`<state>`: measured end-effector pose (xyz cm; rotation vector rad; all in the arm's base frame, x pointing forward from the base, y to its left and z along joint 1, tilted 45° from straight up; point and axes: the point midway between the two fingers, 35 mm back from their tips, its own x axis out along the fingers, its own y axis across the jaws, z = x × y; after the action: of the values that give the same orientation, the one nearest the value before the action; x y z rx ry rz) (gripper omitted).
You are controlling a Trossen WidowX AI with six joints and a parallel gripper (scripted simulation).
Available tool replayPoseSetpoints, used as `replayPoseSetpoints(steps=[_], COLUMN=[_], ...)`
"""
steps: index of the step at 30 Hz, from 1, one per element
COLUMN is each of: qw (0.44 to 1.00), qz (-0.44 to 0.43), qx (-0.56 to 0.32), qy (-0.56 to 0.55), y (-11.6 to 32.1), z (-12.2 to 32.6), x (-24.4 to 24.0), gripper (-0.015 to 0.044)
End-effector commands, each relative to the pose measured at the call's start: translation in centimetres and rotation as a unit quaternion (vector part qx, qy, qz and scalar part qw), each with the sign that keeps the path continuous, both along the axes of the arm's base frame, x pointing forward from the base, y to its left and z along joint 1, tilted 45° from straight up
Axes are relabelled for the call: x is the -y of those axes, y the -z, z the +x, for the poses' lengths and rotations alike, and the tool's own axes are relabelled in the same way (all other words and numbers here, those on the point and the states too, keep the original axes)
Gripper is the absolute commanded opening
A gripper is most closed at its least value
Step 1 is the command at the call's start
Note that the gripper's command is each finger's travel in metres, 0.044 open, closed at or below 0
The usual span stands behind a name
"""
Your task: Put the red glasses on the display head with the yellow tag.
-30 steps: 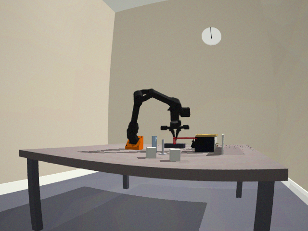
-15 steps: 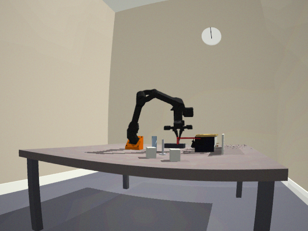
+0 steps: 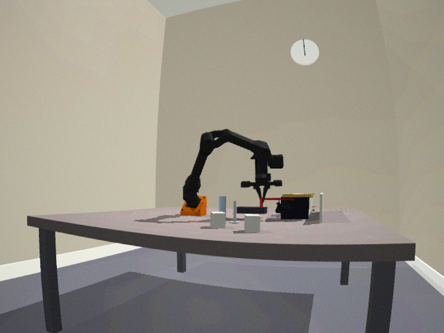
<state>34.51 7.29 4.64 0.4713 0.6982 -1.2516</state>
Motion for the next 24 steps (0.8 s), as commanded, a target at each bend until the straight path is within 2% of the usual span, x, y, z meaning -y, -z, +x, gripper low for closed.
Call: replayPoseSetpoints(steps=[1, 24], qw=[1.000, 1.000], qz=[-0.001, -0.001], qx=[0.001, 0.002], qy=[-0.003, -0.003], y=[-0.1, 0.1], z=[0.8, 4.0], x=[-0.2, -1.0], gripper=[0.0000, 0.0000])
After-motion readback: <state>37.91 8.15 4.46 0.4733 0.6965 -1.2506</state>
